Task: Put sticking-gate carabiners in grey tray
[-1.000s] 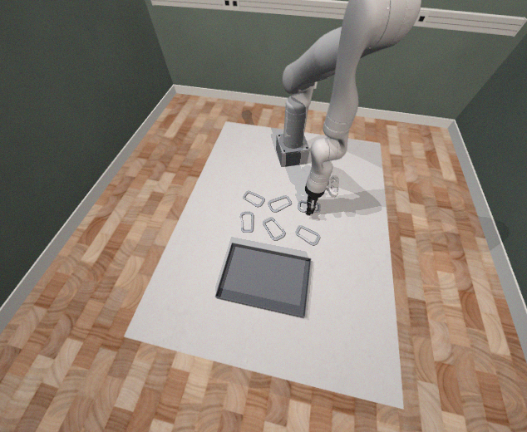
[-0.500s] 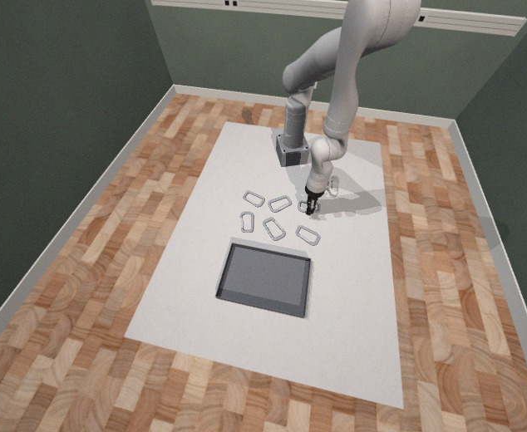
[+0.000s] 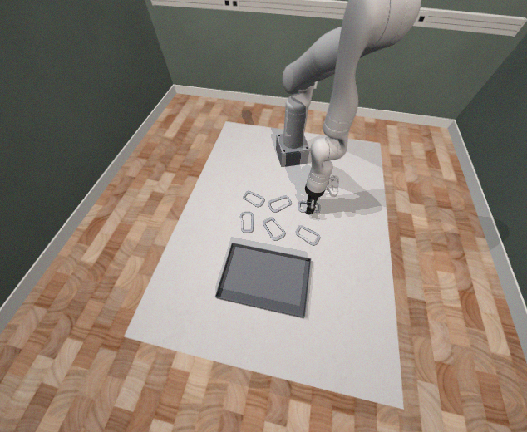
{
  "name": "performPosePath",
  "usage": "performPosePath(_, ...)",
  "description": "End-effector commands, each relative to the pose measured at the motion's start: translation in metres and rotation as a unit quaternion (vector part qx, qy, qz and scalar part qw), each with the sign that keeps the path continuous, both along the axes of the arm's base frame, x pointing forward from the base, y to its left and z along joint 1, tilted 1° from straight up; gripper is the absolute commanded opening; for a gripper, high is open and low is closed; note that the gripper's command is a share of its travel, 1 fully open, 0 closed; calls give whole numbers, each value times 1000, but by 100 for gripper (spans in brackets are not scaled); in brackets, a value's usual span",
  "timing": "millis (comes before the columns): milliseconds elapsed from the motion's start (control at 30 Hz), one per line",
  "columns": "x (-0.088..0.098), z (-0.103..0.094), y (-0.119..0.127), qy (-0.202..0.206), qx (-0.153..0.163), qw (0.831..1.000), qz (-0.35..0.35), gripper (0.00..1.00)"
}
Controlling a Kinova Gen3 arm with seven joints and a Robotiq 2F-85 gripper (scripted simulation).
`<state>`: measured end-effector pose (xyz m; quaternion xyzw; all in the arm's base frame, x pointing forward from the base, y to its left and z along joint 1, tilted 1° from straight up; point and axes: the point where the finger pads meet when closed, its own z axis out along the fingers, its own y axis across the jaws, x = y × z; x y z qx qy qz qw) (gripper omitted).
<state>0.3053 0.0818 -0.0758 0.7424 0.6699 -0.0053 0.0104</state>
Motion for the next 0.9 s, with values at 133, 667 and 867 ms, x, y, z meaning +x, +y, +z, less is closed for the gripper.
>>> performPosePath(133, 1, 0, 0, -1, 0, 1000, 0, 59)
performPosePath(667, 0, 1, 0, -1, 0, 1000, 0, 57)
performPosePath(867, 0, 1, 0, -1, 0, 1000, 0, 57)
